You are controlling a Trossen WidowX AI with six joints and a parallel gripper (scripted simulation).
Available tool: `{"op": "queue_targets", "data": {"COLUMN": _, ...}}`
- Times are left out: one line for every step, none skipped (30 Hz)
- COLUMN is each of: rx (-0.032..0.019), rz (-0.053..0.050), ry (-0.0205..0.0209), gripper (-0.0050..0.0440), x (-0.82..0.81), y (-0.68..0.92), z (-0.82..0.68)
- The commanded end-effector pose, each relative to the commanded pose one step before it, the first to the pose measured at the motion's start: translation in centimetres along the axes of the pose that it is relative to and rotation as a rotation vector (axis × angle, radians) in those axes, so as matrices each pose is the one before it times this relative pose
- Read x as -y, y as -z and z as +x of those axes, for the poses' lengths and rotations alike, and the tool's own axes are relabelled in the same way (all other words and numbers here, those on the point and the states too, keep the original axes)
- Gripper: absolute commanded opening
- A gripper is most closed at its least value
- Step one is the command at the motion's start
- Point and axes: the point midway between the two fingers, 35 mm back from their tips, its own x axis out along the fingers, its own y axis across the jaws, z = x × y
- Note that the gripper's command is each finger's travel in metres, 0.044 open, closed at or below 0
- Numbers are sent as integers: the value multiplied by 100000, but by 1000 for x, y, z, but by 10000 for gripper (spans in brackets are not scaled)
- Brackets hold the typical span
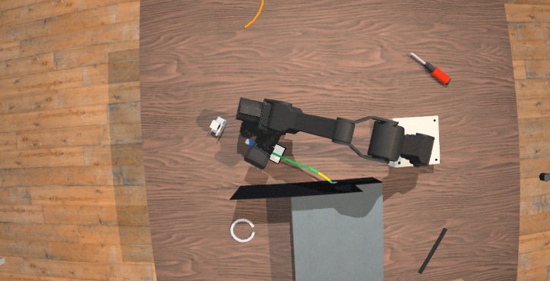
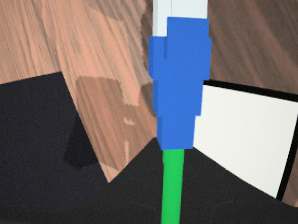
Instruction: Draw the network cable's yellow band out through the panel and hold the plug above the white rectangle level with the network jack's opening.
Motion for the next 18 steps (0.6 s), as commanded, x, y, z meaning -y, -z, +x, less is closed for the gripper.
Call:
{"op": "queue_targets", "data": {"rx": 878, "rz": -3727, "ry": -2264, "gripper": -50, "x": -1178, "y": -766, "z": -430}}
{"op": "queue_targets", "data": {"rx": 937, "rz": 195, "ry": 233, "gripper": -50, "x": -103, "y": 38, "z": -434}}
{"op": "queue_targets", "data": {"rx": -2, "rz": 2, "ry": 0, "gripper": -50, "x": -1, "y": 35, "z": 1}}
{"op": "queue_targets", "data": {"rx": 175, "rz": -163, "ry": -58, "gripper": -50, "x": -77, "y": 32, "z": -71}}
{"op": "queue_targets", "data": {"rx": 126, "rz": -127, "ry": -45, "gripper": -50, "x": -61, "y": 63, "z": -51}}
{"op": "queue_targets", "data": {"rx": 73, "rz": -91, "ry": -30, "gripper": -50, "x": -45, "y": 103, "z": -33}}
{"op": "queue_targets", "data": {"rx": -9, "rz": -20, "ry": -5, "gripper": -50, "x": -16, "y": 149, "z": -7}}
{"op": "queue_targets", "data": {"rx": -9, "rz": 4, "ry": -1, "gripper": -50, "x": -3, "y": 154, "z": 2}}
{"op": "queue_targets", "data": {"rx": -8, "rz": 7, "ry": -1, "gripper": -50, "x": -1, "y": 159, "z": 3}}
{"op": "queue_targets", "data": {"rx": -8, "rz": 7, "ry": -1, "gripper": -50, "x": 0, "y": 159, "z": 3}}
{"op": "queue_targets", "data": {"rx": -8, "rz": 7, "ry": -1, "gripper": -50, "x": 0, "y": 159, "z": 2}}
{"op": "queue_targets", "data": {"rx": -8, "rz": 7, "ry": -1, "gripper": -50, "x": 1, "y": 159, "z": 2}}
{"op": "queue_targets", "data": {"rx": -8, "rz": 7, "ry": -1, "gripper": -50, "x": 1, "y": 159, "z": 2}}
{"op": "queue_targets", "data": {"rx": -8, "rz": 7, "ry": -1, "gripper": -50, "x": 2, "y": 159, "z": 2}}
{"op": "queue_targets", "data": {"rx": -8, "rz": 7, "ry": -1, "gripper": -50, "x": 2, "y": 159, "z": 2}}
{"op": "queue_targets", "data": {"rx": -8, "rz": 7, "ry": -1, "gripper": -50, "x": 3, "y": 159, "z": 2}}
{"op": "queue_targets", "data": {"rx": 0, "rz": 0, "ry": 0, "gripper": -50, "x": 0, "y": 0, "z": 0}}
{"op": "queue_targets", "data": {"rx": 0, "rz": 0, "ry": 0, "gripper": -50, "x": 0, "y": 0, "z": 0}}
